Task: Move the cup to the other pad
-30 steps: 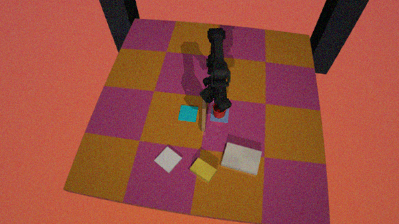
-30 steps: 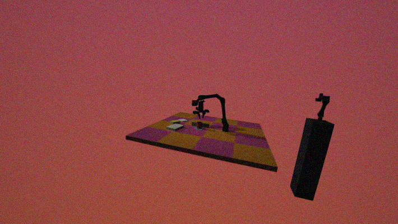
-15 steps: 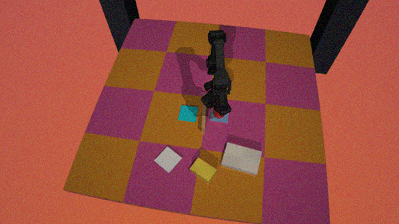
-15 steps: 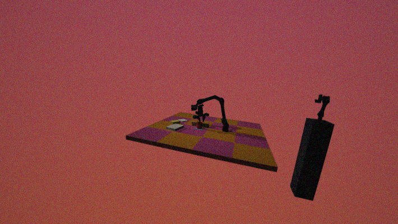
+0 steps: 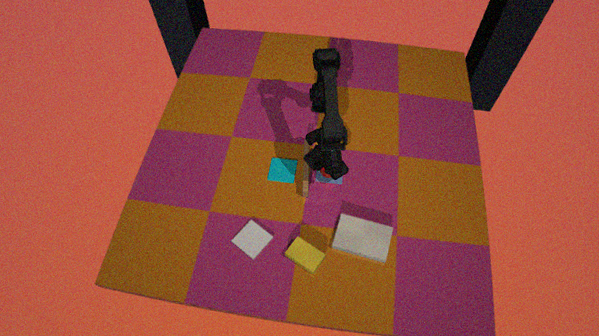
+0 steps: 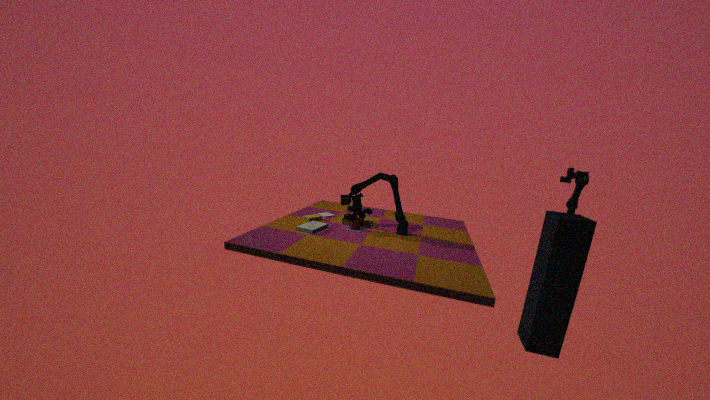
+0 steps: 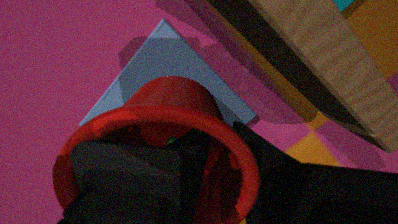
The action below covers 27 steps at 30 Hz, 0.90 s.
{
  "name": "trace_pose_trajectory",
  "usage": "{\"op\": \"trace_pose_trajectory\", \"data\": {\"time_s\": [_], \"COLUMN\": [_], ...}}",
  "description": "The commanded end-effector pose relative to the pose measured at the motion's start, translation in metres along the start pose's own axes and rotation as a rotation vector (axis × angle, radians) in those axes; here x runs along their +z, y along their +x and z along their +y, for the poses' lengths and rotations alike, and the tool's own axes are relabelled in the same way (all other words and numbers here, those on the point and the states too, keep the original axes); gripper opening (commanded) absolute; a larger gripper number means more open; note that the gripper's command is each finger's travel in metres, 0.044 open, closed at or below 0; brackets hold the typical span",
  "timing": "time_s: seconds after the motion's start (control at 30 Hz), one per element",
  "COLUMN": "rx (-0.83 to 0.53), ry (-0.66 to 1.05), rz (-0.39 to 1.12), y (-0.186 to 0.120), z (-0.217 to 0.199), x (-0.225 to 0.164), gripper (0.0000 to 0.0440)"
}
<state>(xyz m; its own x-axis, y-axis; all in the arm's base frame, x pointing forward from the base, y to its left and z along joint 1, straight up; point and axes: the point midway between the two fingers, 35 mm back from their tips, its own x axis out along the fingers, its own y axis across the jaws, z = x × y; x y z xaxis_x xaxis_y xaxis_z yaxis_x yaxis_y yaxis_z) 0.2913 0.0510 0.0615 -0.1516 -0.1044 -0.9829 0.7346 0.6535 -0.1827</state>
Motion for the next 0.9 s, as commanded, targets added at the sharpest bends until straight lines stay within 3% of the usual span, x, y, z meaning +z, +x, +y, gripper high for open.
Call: {"op": "trace_pose_trajectory", "data": {"time_s": [0.0, 0.5, 0.87], "rx": [-0.01, 0.04, 0.092], "ry": [-0.023, 0.016, 0.1], "rz": [-0.004, -0.024, -0.036], "y": [0.007, -0.016, -0.049], "z": [-0.002, -0.003, -0.012], "x": [0.0, 0.003, 0.009], "gripper": [0.0013, 0.0, 0.0]}}
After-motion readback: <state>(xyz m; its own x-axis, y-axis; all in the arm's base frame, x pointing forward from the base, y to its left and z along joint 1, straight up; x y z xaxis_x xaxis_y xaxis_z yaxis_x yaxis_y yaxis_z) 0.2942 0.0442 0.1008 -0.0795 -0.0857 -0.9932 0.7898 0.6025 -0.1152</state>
